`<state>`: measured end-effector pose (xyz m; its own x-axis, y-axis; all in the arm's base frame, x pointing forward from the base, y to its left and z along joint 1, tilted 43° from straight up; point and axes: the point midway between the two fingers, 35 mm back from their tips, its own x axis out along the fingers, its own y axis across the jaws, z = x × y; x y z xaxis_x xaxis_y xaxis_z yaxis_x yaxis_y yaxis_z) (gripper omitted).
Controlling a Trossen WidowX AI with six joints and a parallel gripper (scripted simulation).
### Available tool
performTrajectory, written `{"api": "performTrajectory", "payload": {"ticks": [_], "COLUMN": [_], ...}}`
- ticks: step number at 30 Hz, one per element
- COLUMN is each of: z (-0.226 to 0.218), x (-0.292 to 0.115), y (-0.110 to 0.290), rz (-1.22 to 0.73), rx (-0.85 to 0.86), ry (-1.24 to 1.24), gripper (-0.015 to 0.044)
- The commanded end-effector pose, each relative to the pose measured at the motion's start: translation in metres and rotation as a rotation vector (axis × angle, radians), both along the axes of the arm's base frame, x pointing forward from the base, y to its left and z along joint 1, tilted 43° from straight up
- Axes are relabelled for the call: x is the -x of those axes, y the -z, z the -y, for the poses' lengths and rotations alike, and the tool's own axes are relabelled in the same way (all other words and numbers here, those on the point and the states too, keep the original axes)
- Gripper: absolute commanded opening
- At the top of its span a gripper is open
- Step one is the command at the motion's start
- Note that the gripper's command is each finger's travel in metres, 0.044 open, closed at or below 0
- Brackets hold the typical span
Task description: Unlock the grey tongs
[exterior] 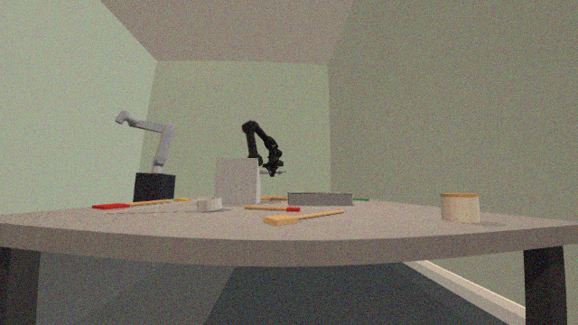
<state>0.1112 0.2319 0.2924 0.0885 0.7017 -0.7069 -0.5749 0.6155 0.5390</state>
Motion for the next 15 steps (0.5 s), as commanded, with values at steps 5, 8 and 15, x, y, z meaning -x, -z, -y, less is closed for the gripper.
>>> {"api": "performTrajectory", "payload": {"ticks": [5,8,15], "z": [-0.001,-0.004,-0.013], "x": [0.0,-0.001,-0.004], "y": [-0.001,0.002,0.009], "rz": [-0.005,-0.005,-0.005], "rx": [-0.003,-0.003,-0.002], "ry": [-0.007,-0.008,-0.008], "gripper": [-0.015,-0.015,-0.015]}}
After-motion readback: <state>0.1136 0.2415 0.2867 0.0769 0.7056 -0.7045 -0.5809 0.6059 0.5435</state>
